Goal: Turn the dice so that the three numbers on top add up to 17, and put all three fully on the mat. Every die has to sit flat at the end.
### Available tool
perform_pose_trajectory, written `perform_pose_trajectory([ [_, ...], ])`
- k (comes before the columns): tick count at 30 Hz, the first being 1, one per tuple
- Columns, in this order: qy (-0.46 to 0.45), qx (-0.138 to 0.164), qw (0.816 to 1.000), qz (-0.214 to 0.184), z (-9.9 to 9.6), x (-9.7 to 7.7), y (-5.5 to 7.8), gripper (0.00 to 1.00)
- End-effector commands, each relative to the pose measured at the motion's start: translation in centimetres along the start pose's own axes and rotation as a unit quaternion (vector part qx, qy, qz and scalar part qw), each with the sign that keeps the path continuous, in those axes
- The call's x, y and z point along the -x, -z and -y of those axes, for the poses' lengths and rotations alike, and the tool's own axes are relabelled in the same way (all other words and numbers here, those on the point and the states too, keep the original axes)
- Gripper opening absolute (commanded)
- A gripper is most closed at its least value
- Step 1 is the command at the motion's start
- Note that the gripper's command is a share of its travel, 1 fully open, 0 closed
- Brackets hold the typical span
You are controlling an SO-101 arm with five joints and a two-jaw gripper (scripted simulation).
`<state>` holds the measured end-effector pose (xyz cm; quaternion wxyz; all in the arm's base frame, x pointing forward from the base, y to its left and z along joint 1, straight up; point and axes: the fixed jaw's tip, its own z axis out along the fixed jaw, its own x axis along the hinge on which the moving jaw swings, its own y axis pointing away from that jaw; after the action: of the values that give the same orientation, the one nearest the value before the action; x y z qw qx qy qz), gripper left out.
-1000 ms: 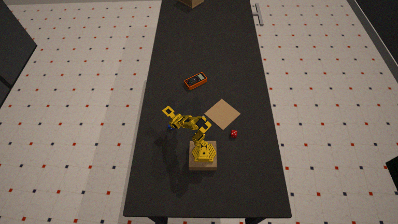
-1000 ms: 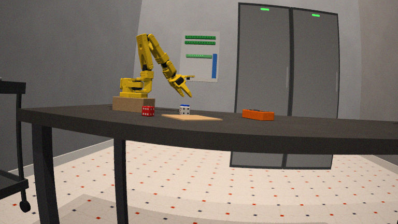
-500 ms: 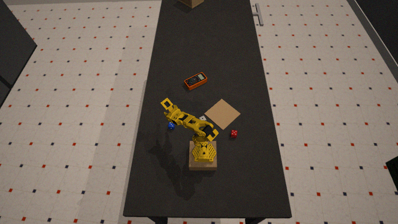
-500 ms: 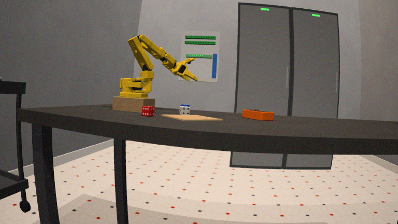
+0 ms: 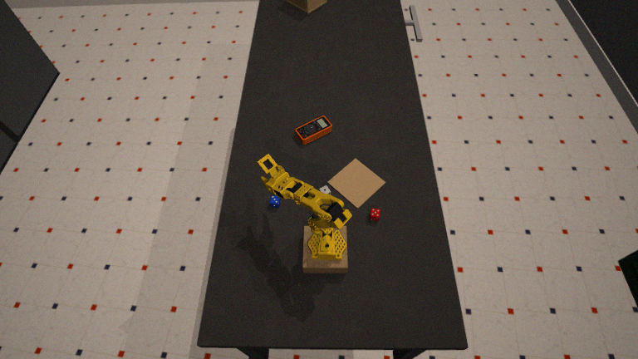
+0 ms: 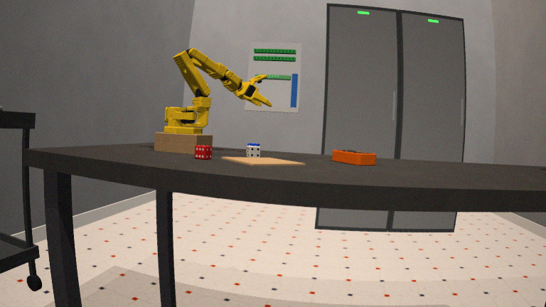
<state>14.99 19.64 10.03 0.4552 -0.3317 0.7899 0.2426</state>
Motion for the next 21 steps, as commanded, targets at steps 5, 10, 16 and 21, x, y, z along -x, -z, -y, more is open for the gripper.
perform_pose_trajectory([
  [5,-0.075,-0.001,0.996,-0.046,-0.5,1.1,-0.5,0.35],
  [10,-0.124,-0.008,0.989,-0.075,-0.7,1.7,-0.9,0.35],
  [16,-0.234,-0.036,0.961,-0.141,-1.0,2.7,-1.4,0.35],
  [21,-0.314,-0.068,0.929,-0.182,-1.2,3.2,-1.5,0.35],
])
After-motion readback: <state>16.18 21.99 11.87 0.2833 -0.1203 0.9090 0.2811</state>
